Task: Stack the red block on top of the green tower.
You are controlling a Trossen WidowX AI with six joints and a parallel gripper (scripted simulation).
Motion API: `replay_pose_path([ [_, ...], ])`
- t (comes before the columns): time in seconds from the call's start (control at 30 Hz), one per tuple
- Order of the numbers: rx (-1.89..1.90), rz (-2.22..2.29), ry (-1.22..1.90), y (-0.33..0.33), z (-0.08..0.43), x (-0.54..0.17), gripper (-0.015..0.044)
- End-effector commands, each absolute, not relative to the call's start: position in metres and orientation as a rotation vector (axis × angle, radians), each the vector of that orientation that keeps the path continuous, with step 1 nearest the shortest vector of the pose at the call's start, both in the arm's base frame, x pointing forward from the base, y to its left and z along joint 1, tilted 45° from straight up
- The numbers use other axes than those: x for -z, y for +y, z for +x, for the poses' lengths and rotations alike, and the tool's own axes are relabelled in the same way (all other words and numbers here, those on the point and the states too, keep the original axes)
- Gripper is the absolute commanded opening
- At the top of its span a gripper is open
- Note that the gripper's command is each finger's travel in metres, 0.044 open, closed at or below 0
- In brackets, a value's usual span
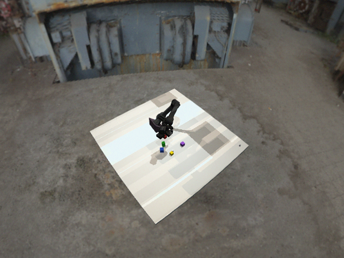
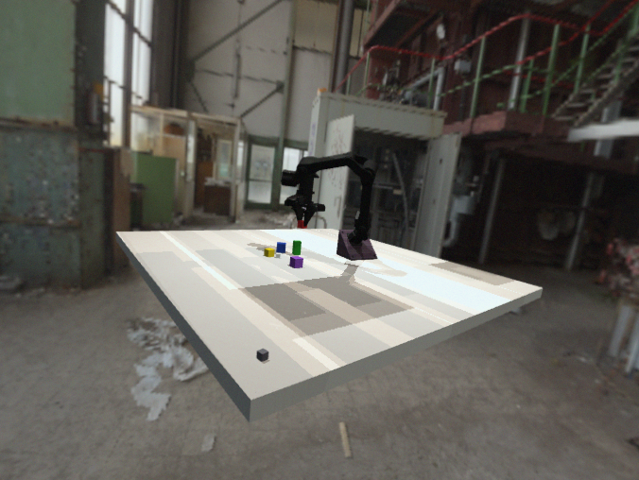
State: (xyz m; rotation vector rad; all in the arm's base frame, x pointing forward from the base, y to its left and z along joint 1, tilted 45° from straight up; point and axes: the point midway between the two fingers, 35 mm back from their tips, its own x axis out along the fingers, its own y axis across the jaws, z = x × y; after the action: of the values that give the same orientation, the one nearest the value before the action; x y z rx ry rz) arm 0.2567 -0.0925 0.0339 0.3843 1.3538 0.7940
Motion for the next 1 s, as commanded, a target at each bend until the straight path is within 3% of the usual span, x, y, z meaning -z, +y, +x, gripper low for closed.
replay_pose_path([
  [0.0,-0.797,0.368,1.353,-0.103,0.261,-0.023,0.0000],
  [0.97,-0.800,0.366,1.351,-0.066,0.263,0.024,0.0000],
])
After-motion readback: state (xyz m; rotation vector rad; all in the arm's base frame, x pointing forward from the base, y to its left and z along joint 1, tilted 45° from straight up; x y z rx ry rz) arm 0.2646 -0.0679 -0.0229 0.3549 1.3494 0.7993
